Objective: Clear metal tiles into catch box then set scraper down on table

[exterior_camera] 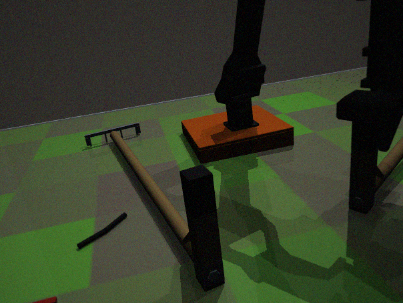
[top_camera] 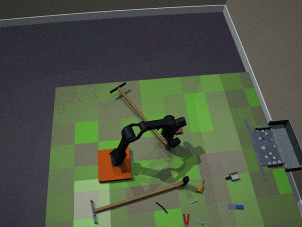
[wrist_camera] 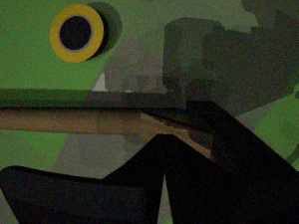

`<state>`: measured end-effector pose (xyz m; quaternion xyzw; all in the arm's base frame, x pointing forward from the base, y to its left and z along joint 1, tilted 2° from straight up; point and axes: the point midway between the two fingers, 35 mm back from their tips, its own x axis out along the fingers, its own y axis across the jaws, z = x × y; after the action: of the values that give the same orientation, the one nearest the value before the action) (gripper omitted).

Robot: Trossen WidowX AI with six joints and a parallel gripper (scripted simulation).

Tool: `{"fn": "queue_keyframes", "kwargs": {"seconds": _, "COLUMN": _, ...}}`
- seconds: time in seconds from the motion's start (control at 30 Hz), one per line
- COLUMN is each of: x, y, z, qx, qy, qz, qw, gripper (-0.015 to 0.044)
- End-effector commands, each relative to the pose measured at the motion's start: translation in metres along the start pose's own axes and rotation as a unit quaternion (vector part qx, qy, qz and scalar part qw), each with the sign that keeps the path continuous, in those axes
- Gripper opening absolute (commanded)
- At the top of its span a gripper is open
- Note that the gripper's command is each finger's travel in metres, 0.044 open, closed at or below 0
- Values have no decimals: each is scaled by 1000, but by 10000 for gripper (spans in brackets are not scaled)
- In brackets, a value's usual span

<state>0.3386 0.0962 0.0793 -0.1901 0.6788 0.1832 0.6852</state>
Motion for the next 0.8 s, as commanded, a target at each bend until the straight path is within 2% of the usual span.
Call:
{"fn": "queue_keyframes", "kwargs": {"seconds": 0.0, "x": 0, "y": -12, "z": -1, "qx": 7, "qy": 0, "qz": -5, "qw": 1000, "gripper": 0}}
{"fn": "queue_keyframes", "kwargs": {"seconds": 0.33, "x": -2, "y": -9, "z": 1, "qx": 0, "qy": 0, "qz": 0, "qw": 1000, "gripper": 0}}
{"fn": "queue_keyframes", "kwargs": {"seconds": 0.77, "x": -44, "y": -10, "z": 5, "qx": 0, "qy": -1, "qz": 0, "qw": 1000, "gripper": 0}}
